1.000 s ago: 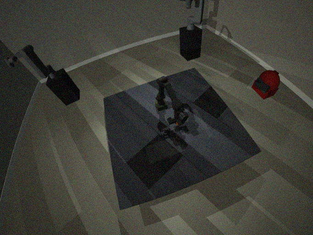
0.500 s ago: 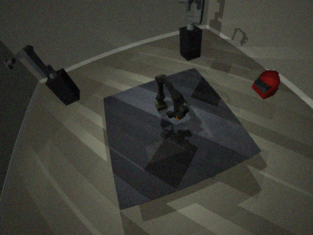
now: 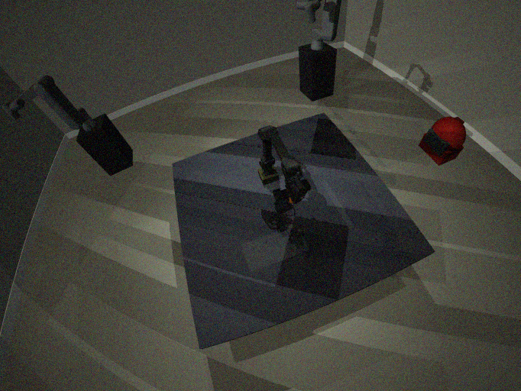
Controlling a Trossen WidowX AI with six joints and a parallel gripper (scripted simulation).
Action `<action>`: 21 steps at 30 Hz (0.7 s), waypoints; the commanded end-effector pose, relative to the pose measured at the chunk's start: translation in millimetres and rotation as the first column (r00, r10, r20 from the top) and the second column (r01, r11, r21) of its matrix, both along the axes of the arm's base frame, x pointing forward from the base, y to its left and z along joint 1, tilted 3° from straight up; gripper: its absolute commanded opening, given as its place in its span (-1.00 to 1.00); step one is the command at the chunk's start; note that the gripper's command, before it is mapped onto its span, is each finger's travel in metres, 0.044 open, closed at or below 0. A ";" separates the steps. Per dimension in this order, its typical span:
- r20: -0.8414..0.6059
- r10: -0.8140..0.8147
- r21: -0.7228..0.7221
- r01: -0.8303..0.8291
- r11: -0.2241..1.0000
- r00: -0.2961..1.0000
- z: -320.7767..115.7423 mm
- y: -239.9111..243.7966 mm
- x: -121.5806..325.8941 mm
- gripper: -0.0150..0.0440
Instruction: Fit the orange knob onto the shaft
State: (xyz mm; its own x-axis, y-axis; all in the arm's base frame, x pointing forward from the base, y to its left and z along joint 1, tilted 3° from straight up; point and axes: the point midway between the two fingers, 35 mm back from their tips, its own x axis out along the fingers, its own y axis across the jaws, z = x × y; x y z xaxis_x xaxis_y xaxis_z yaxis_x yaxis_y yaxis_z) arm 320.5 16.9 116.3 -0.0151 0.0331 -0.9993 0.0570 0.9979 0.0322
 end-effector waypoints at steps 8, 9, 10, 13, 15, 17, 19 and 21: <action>0.002 -0.003 -0.004 0.003 1.000 1.000 -10.9 -28.0 9.6 -0.49; 0.002 -0.005 -0.003 0.005 1.000 1.000 -12.0 -30.4 10.1 -0.49; 0.001 -0.007 -0.002 0.007 1.000 1.000 -13.1 -32.9 10.6 -0.49; 0.000 -0.013 0.001 0.013 1.000 1.000 -16.4 -40.2 11.9 -0.49; -0.001 -0.017 0.003 0.017 1.000 1.000 -18.6 -45.1 12.7 -0.49; -0.001 -0.019 0.004 0.019 1.000 1.000 -20.7 -50.1 13.6 -0.49; -0.001 -0.020 0.004 0.020 1.000 1.000 -22.7 -55.2 14.5 -0.49; -0.001 -0.020 0.004 0.020 1.000 1.000 -24.7 -60.3 15.3 -0.49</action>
State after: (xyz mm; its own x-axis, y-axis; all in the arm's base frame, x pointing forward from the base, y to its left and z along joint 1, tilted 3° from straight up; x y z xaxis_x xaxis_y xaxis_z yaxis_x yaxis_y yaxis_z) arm 334.1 -37.8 93.7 -0.0192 0.0345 -0.9992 0.0787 0.9964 0.0329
